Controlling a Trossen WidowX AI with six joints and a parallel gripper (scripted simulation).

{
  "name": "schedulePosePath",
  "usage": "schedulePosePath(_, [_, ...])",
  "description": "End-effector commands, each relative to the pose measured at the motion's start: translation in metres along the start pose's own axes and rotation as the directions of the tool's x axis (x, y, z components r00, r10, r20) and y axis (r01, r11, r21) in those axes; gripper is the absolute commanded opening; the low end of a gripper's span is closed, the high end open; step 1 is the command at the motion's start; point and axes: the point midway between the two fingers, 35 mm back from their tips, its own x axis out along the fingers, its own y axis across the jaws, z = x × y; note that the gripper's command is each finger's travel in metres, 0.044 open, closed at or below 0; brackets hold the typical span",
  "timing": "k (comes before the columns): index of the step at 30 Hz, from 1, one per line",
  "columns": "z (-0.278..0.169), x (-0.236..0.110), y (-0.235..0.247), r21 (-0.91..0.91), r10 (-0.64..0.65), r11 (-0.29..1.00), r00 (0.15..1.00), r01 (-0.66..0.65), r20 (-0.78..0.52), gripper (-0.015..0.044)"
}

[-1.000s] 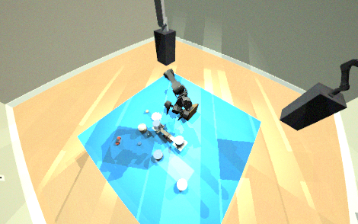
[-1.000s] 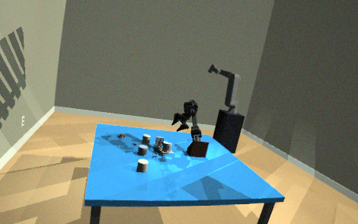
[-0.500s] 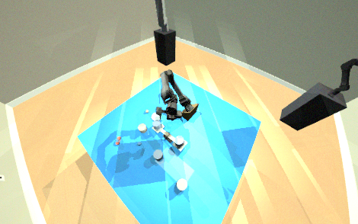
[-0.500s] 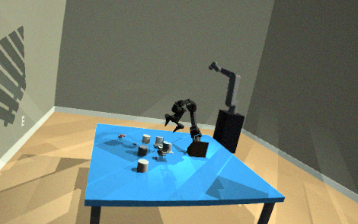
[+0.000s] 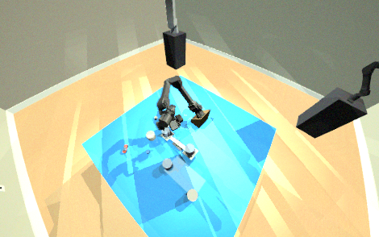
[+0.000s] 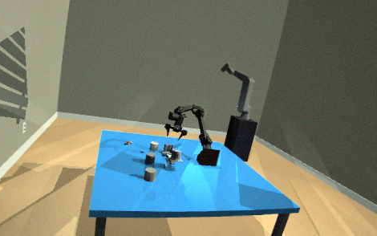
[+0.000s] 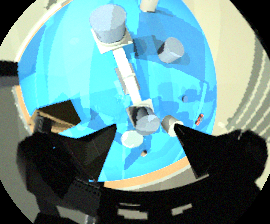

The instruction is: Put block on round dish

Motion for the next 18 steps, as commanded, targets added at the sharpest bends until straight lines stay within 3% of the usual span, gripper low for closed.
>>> schedulePosePath(1, [-0.014,0.016,-0.012,-0.146,0.069,0.987,0.998,-0.068,-0.003,0.044])
schedulePosePath(8, [-0.035,0.039,-0.024,-0.327,0.152,0.934,0.988,-0.146,-0.006,0.044])
schedulePosePath(18, [-0.036,0.044,-0.023,-0.332,0.154,0.932,0.988,-0.147,-0.006,0.044])
